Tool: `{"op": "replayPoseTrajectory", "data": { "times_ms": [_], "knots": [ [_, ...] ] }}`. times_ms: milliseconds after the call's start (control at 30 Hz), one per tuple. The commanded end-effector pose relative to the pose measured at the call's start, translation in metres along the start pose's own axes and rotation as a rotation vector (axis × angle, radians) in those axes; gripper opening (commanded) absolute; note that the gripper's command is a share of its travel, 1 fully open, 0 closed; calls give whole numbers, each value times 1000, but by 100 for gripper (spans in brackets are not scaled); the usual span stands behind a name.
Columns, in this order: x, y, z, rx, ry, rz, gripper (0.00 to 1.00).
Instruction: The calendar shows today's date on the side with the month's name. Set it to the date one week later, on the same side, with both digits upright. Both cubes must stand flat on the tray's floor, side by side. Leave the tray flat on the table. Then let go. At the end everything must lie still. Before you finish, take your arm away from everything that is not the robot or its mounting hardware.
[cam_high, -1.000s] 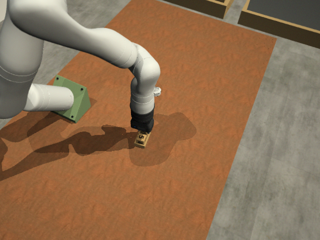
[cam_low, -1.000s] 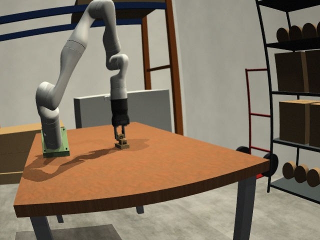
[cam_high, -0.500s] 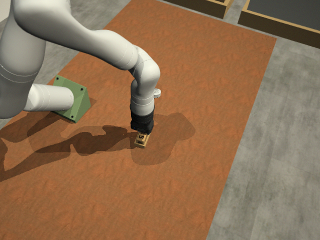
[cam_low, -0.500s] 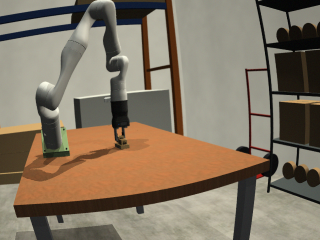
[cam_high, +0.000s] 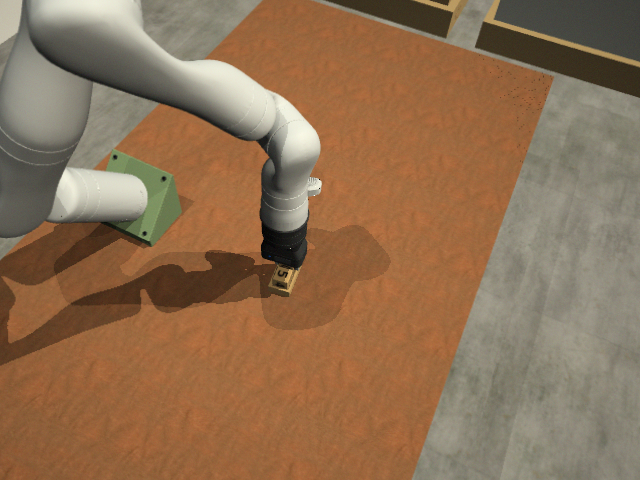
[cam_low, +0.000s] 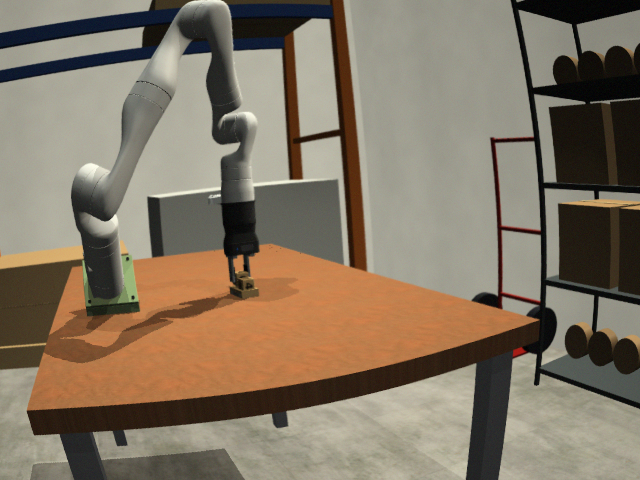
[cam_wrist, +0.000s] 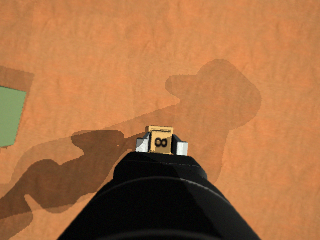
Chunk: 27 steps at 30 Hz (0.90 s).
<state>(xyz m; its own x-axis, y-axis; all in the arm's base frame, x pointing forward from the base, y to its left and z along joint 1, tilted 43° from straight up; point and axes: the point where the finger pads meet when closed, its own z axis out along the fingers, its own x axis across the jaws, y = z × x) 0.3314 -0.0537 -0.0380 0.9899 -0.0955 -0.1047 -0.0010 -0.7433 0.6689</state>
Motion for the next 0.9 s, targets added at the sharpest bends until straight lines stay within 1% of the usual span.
{"op": "replayPoseTrajectory", "data": {
  "times_ms": [0, 867],
  "knots": [
    [0, 0, -1, 1, 2, 0, 57],
    [0, 0, 3, 1, 1, 0, 57]
  ]
}}
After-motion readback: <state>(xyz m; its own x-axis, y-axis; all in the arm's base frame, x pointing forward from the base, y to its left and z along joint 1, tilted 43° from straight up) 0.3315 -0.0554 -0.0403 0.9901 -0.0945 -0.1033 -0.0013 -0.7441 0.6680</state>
